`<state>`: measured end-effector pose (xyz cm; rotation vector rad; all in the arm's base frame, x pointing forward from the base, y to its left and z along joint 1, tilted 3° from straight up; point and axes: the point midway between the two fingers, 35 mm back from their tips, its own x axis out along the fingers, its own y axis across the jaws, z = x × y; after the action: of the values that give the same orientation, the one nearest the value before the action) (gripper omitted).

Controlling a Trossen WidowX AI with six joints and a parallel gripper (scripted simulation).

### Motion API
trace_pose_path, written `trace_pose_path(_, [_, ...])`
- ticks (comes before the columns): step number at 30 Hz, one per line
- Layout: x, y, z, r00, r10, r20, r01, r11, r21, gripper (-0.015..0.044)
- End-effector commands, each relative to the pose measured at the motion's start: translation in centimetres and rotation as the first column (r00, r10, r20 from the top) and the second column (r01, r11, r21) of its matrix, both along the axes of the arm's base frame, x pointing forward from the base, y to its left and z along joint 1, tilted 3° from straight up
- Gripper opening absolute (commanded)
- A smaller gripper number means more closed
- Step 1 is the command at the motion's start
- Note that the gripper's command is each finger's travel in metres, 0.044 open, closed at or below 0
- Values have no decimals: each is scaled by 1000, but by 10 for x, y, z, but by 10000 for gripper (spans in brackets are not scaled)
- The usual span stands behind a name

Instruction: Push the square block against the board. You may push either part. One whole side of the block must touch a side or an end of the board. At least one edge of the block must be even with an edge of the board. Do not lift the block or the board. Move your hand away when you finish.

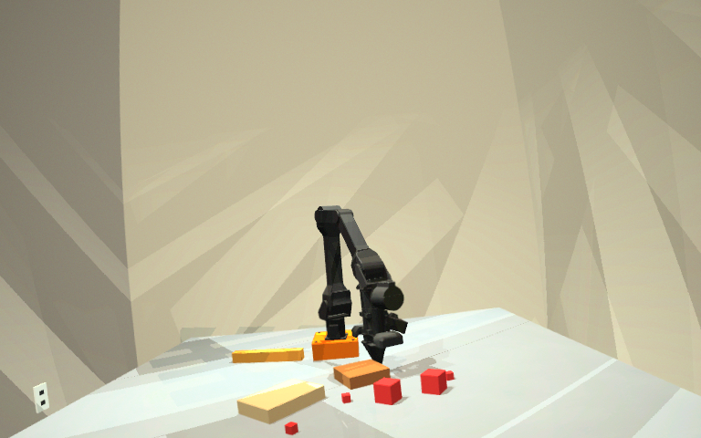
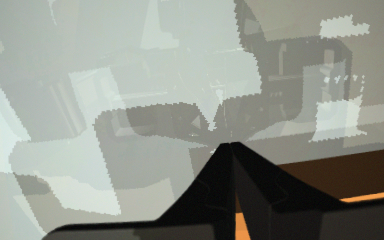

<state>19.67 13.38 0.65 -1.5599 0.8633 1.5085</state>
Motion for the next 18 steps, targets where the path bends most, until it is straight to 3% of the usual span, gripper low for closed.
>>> trace_pose_path(1, [3, -5, -1, 1000, 1, 0, -1, 1000, -3, 0])
trace_pose_path(18, [13, -19, -1, 1000, 1, 1, -1, 1000, -5, 0])
